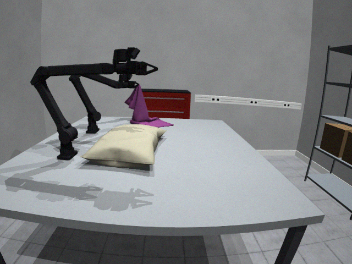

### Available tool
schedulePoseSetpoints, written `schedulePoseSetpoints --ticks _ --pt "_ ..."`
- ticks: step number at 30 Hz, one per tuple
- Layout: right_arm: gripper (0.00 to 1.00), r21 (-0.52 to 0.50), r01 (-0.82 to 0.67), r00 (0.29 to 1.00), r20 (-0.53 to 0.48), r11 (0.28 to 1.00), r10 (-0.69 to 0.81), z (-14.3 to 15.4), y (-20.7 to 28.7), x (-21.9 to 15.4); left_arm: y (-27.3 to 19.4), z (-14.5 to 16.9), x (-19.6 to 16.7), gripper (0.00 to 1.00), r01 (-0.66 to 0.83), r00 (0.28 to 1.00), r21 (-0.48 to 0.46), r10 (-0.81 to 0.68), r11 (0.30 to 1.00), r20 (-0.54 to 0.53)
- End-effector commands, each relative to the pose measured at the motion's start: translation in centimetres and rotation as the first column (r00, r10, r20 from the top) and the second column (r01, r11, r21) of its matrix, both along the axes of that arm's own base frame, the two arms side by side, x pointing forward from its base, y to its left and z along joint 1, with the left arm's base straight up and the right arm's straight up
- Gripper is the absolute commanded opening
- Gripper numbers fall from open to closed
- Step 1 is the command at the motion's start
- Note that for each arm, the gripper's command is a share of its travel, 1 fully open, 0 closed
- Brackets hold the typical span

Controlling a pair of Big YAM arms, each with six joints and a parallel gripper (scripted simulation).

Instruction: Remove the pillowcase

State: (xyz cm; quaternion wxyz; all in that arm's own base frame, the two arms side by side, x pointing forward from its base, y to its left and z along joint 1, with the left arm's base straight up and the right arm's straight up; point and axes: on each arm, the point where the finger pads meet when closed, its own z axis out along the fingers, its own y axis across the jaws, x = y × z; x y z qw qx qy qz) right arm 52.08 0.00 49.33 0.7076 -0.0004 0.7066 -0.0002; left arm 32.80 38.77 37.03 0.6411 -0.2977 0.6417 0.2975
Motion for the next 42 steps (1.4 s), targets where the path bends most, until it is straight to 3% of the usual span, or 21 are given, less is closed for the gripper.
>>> schedulePoseSetpoints --ticks 1,3,4,5,10,13,14,15,20,21,23,24,35,37,38,39,42 --pt "0.60 -0.011 0.007 1.000 0.026 1.000 -0.007 1.7 -0.4 0.0 0.6 0.1 -0.8 0.02 -0.021 1.000 0.020 0.021 1.000 0.021" --pt "0.60 -0.011 0.007 1.000 0.026 1.000 -0.007 1.7 -0.4 0.0 0.6 0.1 -0.8 0.02 -0.021 1.000 0.020 0.021 1.000 0.021" --pt "0.60 -0.011 0.007 1.000 0.026 1.000 -0.007 1.7 -0.4 0.0 0.4 1.6 -0.2 0.02 -0.008 0.999 0.042 0.007 0.999 0.039" --pt "0.60 -0.011 0.007 1.000 0.026 1.000 -0.007 1.7 -0.4 0.0 0.6 -0.7 -1.0 0.02 -0.023 1.000 0.016 0.022 1.000 0.017" --pt "0.60 -0.011 0.007 1.000 0.026 1.000 -0.007 1.7 -0.4 0.0 0.2 -1.0 -1.9 0.02 -0.031 0.999 0.034 0.030 0.999 0.029" --pt "0.60 -0.011 0.007 1.000 0.026 1.000 -0.007 1.7 -0.4 0.0 0.0 1.0 -1.5 0.02 -0.022 0.998 0.063 0.019 0.998 0.053" --pt "0.60 -0.011 0.007 1.000 0.026 1.000 -0.007 1.7 -0.4 0.0 -0.1 0.4 -1.4 0.02 -0.019 0.999 0.053 0.017 0.998 0.045" --pt "0.60 -0.011 0.007 1.000 0.026 1.000 -0.007 1.7 -0.4 0.0 0.3 -2.5 -1.8 0.02 -0.031 0.999 0.011 0.031 0.999 0.011" --pt "0.60 -0.011 0.007 1.000 0.026 1.000 -0.007 1.7 -0.4 0.0 0.4 -2.8 -1.8 0.02 -0.032 0.999 0.003 0.032 0.999 0.004" --pt "0.60 -0.011 0.007 1.000 0.026 1.000 -0.007 1.7 -0.4 0.0 0.5 0.7 -1.3 0.02 -0.026 0.999 0.049 0.024 0.998 0.043" --pt "0.60 -0.011 0.007 1.000 0.026 1.000 -0.007 1.7 -0.4 0.0 0.7 2.2 -1.5 0.02 -0.034 0.998 0.069 0.030 0.997 0.060" --pt "0.60 -0.011 0.007 1.000 0.026 1.000 -0.007 1.7 -0.4 0.0 0.6 -3.3 -2.0 0.02 -0.038 0.999 0.001 0.038 0.999 0.004" --pt "0.60 -0.011 0.007 1.000 0.026 1.000 -0.007 1.7 -0.4 0.0 0.7 -5.8 -3.3 0.02 -0.062 0.998 0.014 0.062 0.998 0.014" --pt "0.60 -0.011 0.007 1.000 0.026 1.000 -0.007 1.7 -0.4 0.0 0.7 -5.8 -3.3 0.02 -0.062 0.998 0.014 0.062 0.998 0.014" --pt "0.60 -0.011 0.007 1.000 0.026 1.000 -0.007 1.7 -0.4 0.0 0.5 -4.0 -2.7 0.02 -0.050 0.998 0.043 0.049 0.998 0.038" --pt "0.60 -0.011 0.007 1.000 0.026 1.000 -0.007 1.7 -0.4 0.0 0.7 -6.2 -3.5 0.02 -0.064 0.998 0.016 0.063 0.998 0.016" --pt "0.60 -0.011 0.007 1.000 0.026 1.000 -0.007 1.7 -0.4 0.0 0.7 -7.5 -4.1 0.02 -0.073 0.997 0.012 0.073 0.997 0.013"
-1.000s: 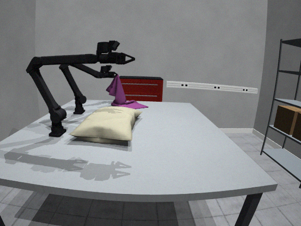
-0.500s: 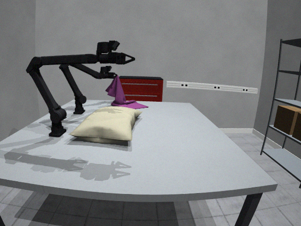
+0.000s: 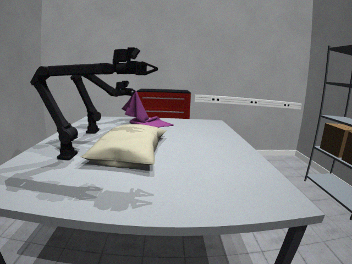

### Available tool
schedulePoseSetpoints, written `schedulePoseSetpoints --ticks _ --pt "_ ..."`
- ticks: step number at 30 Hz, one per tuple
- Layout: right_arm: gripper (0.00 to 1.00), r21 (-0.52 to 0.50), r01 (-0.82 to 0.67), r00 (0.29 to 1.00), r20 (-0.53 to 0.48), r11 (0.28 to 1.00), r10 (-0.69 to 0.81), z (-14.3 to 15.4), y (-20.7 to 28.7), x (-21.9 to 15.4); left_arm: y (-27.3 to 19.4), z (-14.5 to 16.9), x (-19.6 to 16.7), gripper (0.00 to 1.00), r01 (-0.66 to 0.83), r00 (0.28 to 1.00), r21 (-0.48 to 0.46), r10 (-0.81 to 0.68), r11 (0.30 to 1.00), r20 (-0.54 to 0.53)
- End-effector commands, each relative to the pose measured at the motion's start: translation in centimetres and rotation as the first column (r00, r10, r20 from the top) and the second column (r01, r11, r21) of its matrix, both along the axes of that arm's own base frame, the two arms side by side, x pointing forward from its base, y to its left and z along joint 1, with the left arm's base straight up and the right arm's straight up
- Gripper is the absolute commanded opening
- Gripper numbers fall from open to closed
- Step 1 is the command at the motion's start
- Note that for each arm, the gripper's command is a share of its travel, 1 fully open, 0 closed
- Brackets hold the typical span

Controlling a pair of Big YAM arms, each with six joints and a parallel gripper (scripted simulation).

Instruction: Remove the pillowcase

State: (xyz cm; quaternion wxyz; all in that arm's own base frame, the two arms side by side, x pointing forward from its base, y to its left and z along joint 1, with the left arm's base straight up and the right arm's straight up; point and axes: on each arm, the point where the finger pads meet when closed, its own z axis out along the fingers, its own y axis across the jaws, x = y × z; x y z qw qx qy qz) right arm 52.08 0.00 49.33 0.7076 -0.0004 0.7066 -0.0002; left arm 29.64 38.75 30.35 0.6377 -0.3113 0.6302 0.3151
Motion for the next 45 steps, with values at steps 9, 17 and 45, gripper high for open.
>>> schedulePoseSetpoints --ticks 9,17,45 --pt "0.60 -0.011 0.007 1.000 0.026 1.000 -0.007 1.7 -0.4 0.0 0.4 -2.1 -1.9 0.02 -0.035 0.999 0.021 0.035 0.999 0.018" --pt "0.60 -0.011 0.007 1.000 0.026 1.000 -0.007 1.7 -0.4 0.0 0.5 -4.3 -2.4 0.02 -0.046 0.999 -0.011 0.046 0.999 -0.009" --pt "0.60 -0.011 0.007 1.000 0.026 1.000 -0.007 1.7 -0.4 0.0 0.4 -9.6 -5.6 0.02 -0.103 0.995 0.018 0.103 0.995 0.012"
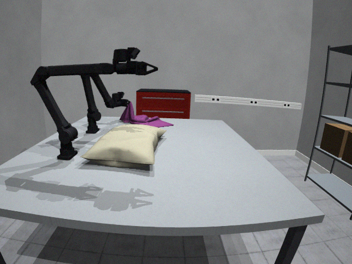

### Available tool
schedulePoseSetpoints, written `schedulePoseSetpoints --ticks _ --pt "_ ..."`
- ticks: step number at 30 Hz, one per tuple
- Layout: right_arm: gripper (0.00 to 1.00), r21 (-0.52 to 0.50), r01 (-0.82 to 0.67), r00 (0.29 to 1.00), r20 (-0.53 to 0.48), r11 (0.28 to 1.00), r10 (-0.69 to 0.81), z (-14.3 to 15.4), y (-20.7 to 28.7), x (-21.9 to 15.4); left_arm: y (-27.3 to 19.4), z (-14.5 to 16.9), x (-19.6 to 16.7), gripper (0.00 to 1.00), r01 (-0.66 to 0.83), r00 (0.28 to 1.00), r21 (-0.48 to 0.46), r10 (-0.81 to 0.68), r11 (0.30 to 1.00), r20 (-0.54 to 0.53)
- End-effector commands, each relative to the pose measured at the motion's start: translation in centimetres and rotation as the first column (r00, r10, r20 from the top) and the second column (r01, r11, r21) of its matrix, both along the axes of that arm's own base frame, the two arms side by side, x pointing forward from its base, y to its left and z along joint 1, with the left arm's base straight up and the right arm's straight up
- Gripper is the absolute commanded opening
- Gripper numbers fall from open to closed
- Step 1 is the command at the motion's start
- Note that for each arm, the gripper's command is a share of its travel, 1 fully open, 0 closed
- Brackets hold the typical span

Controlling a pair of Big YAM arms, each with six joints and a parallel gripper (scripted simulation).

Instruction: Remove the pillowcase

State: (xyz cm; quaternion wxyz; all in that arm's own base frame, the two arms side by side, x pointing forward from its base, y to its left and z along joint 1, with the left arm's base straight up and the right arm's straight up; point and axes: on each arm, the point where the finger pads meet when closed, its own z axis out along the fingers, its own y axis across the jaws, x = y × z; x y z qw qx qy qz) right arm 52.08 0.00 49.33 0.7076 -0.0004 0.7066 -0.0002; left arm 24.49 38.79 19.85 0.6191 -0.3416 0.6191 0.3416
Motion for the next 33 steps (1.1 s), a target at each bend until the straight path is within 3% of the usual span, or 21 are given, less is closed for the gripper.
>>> schedulePoseSetpoints --ticks 1,3,4,5,16,19,24,33 --pt "0.60 -0.011 0.007 1.000 0.026 1.000 -0.007 1.7 -0.4 0.0 0.4 0.9 -0.5 0.02 -0.013 1.000 0.029 0.012 0.999 0.017" --pt "0.60 -0.011 0.007 1.000 0.026 1.000 -0.007 1.7 -0.4 0.0 0.6 3.6 1.3 0.02 0.017 0.999 0.074 -0.020 0.997 0.045" --pt "0.60 -0.011 0.007 1.000 0.026 1.000 -0.007 1.7 -0.4 0.0 0.1 0.0 0.3 0.02 0.006 1.000 0.000 -0.006 1.000 0.000" --pt "0.60 -0.011 0.007 1.000 0.026 1.000 -0.007 1.7 -0.4 0.0 0.2 -0.8 -0.7 0.02 -0.015 1.000 -0.006 0.015 1.000 -0.003" --pt "0.60 -0.011 0.007 1.000 0.026 1.000 -0.007 1.7 -0.4 0.0 0.5 -3.1 -1.9 0.02 -0.038 0.999 0.014 0.038 0.999 0.009" --pt "0.60 -0.011 0.007 1.000 0.026 1.000 -0.007 1.7 -0.4 0.0 0.8 -2.3 -1.2 0.02 -0.028 0.999 0.034 0.028 0.999 0.022" --pt "0.60 -0.011 0.007 1.000 0.026 1.000 -0.007 1.7 -0.4 0.0 0.3 -4.9 -2.9 0.02 -0.059 0.998 0.010 0.059 0.998 0.008" --pt "0.60 -0.011 0.007 1.000 0.026 1.000 -0.007 1.7 -0.4 0.0 0.1 -6.0 -3.4 0.02 -0.065 0.998 0.008 0.065 0.998 -0.004"
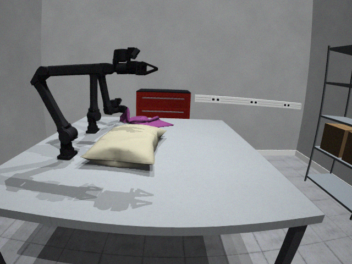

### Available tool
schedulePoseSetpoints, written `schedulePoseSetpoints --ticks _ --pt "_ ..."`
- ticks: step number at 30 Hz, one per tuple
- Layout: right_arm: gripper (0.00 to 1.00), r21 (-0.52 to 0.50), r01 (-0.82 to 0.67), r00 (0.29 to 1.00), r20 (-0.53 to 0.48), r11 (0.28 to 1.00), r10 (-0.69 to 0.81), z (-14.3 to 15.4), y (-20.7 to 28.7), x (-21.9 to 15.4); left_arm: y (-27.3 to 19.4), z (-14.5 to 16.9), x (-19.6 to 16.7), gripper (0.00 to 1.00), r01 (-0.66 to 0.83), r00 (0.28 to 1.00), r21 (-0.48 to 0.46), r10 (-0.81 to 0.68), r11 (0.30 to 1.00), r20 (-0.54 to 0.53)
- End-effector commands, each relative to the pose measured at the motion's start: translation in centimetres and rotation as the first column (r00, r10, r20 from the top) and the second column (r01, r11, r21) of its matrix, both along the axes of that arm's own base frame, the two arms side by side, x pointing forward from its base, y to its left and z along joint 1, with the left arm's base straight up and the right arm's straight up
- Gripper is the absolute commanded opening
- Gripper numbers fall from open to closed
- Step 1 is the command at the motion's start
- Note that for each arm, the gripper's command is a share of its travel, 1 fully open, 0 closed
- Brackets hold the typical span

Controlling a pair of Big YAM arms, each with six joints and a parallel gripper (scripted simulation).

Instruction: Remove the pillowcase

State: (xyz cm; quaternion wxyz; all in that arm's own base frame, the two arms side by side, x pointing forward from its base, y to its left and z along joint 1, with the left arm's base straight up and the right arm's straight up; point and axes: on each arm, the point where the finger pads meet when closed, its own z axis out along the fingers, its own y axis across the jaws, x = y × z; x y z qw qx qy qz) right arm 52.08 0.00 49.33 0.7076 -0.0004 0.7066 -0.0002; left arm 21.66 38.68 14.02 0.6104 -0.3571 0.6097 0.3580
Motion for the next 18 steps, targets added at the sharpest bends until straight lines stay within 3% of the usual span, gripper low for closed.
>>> schedulePoseSetpoints --ticks 1,18 --pt "0.60 -0.011 0.007 1.000 0.026 1.000 -0.007 1.7 -0.4 0.0 0.2 -0.1 -0.5 0.02 -0.013 1.000 0.006 0.013 1.000 -0.004" --pt "0.60 -0.011 0.007 1.000 0.026 1.000 -0.007 1.7 -0.4 0.0 1.2 1.6 0.3 0.02 -0.008 1.000 0.033 0.007 0.999 0.023"
